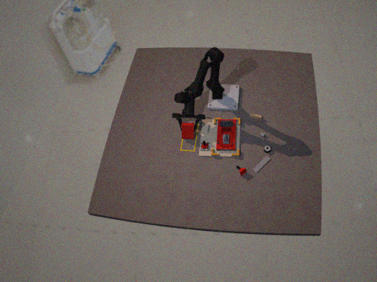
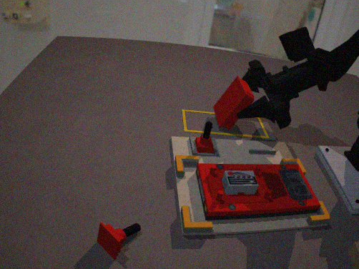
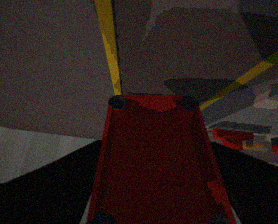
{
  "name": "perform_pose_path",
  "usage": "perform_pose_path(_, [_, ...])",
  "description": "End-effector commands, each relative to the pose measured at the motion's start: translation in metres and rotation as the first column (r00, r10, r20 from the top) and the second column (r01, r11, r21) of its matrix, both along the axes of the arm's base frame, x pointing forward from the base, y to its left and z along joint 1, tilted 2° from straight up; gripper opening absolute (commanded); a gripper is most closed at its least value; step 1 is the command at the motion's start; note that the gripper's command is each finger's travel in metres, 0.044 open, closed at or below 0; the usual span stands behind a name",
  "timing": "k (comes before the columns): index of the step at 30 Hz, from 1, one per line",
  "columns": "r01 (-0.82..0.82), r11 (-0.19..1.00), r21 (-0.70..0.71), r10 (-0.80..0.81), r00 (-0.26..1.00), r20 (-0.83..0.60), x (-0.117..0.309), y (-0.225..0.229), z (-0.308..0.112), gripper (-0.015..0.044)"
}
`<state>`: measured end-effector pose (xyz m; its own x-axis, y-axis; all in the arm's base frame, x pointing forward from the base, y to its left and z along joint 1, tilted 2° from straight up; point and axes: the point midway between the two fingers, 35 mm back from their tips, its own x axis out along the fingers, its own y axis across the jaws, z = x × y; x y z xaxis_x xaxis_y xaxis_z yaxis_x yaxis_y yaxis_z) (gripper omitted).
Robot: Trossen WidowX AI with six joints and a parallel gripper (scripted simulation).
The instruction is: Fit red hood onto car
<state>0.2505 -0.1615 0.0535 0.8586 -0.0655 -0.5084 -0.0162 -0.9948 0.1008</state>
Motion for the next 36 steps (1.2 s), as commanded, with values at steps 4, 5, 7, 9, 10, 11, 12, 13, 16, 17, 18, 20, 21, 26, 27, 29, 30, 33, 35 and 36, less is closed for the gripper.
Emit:
perform_pose_path(4, [0.002, 1.000, 0.005, -0.002, 1.000, -0.002, 0.000, 0.000, 0.000, 0.0420])
perform_pose_path(5, [0.002, 1.000, 0.005, -0.002, 1.000, -0.002, 0.000, 0.000, 0.000, 0.0440])
perform_pose_path(7, [0.002, 1.000, 0.005, -0.002, 1.000, -0.002, 0.000, 0.000, 0.000, 0.0440])
perform_pose_path(9, [0.003, 1.000, 0.007, -0.003, 1.000, -0.007, -0.003, -0.002, 0.002, 0.0440])
perform_pose_path(10, [0.004, 1.000, 0.009, -0.004, 1.000, -0.011, -0.005, -0.004, 0.004, 0.0440])
perform_pose_path(11, [0.006, 1.000, 0.012, -0.006, 1.000, -0.017, -0.009, -0.006, 0.007, 0.0440])
perform_pose_path(12, [0.008, 1.000, 0.016, -0.007, 1.000, -0.023, -0.013, -0.008, 0.011, 0.0440])
perform_pose_path(13, [0.010, 1.000, 0.021, -0.009, 1.000, -0.029, -0.018, -0.010, 0.016, 0.0440])
perform_pose_path(16, [0.018, 0.999, 0.041, -0.017, 0.999, -0.044, -0.038, -0.014, 0.035, 0.0440])
perform_pose_path(17, [0.022, 0.999, 0.048, -0.020, 0.999, -0.046, -0.044, -0.014, 0.042, 0.0440])
perform_pose_path(18, [0.026, 0.998, 0.056, -0.023, 0.999, -0.047, -0.051, -0.013, 0.049, 0.0440])
perform_pose_path(20, [0.035, 0.997, 0.072, -0.031, 0.999, -0.045, -0.065, -0.009, 0.065, 0.0440])
perform_pose_path(21, [0.040, 0.996, 0.080, -0.036, 0.998, -0.042, -0.071, -0.006, 0.073, 0.0440])
perform_pose_path(26, [0.054, 0.994, 0.099, -0.051, 0.998, -0.029, -0.087, 0.005, 0.093, 0.0440])
perform_pose_path(27, [0.054, 0.994, 0.099, -0.051, 0.998, -0.029, -0.087, 0.005, 0.093, 0.0440])
perform_pose_path(29, [0.054, 0.994, 0.099, -0.051, 0.998, -0.029, -0.087, 0.005, 0.093, 0.0440])
perform_pose_path(30, [0.041, 0.994, 0.099, -0.036, 0.998, -0.060, -0.066, -0.007, 0.059, 0.0440])
perform_pose_path(33, [0.041, 0.994, 0.099, -0.036, 0.998, -0.060, -0.066, -0.007, 0.059, 0.0440])
perform_pose_path(35, [0.041, 0.994, 0.099, -0.036, 0.998, -0.060, -0.066, -0.007, 0.059, 0.0440])
perform_pose_path(36, [0.041, 0.994, 0.099, -0.036, 0.998, -0.060, -0.066, -0.007, 0.059, 0.0440])
